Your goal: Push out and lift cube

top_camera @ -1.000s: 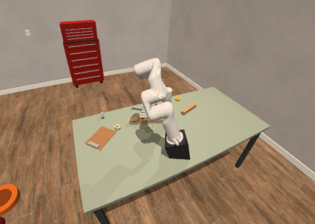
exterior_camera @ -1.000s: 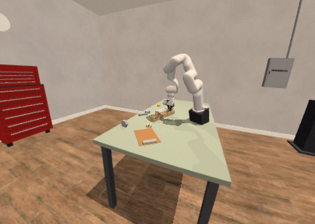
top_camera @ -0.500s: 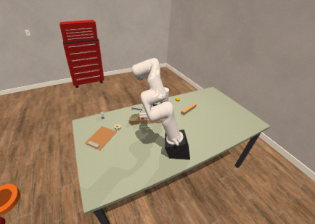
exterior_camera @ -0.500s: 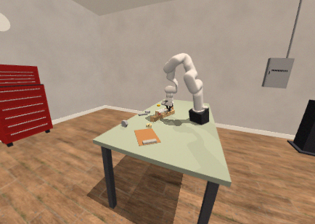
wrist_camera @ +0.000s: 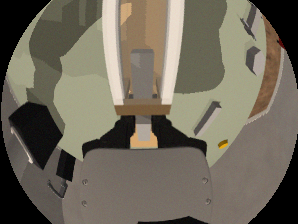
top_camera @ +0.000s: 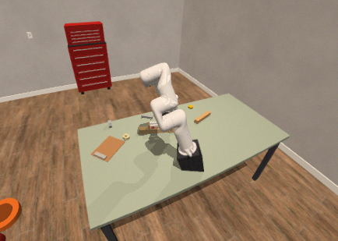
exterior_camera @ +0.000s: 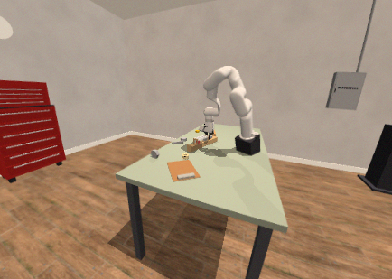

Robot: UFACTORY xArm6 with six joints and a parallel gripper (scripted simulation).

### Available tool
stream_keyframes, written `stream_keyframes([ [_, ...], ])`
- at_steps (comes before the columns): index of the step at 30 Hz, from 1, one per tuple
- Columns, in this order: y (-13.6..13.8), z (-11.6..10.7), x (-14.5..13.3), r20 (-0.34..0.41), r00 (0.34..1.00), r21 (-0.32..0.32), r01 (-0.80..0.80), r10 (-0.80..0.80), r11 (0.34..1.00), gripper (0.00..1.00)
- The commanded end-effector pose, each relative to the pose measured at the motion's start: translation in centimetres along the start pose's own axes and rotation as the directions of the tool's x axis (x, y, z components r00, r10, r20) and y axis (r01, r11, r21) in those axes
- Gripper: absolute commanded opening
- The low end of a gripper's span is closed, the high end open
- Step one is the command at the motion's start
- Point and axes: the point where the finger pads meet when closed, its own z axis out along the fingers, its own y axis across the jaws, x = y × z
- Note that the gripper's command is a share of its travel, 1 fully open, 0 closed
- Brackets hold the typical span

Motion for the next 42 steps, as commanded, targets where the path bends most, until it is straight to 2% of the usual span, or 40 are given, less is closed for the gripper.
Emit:
stream_keyframes([
  [1,0.12,-0.07,0.15,0.000,1.000,-0.003,0.000,0.000,1.000,0.00],
  [12,0.12,-0.07,0.15,0.000,1.000,-0.003,0.000,0.000,1.000,0.00],
  [13,0.12,-0.07,0.15,0.000,1.000,-0.003,0.000,0.000,1.000,0.38],
  [42,0.12,-0.07,0.15,0.000,1.000,-0.003,0.000,0.000,1.000,0.38],
])
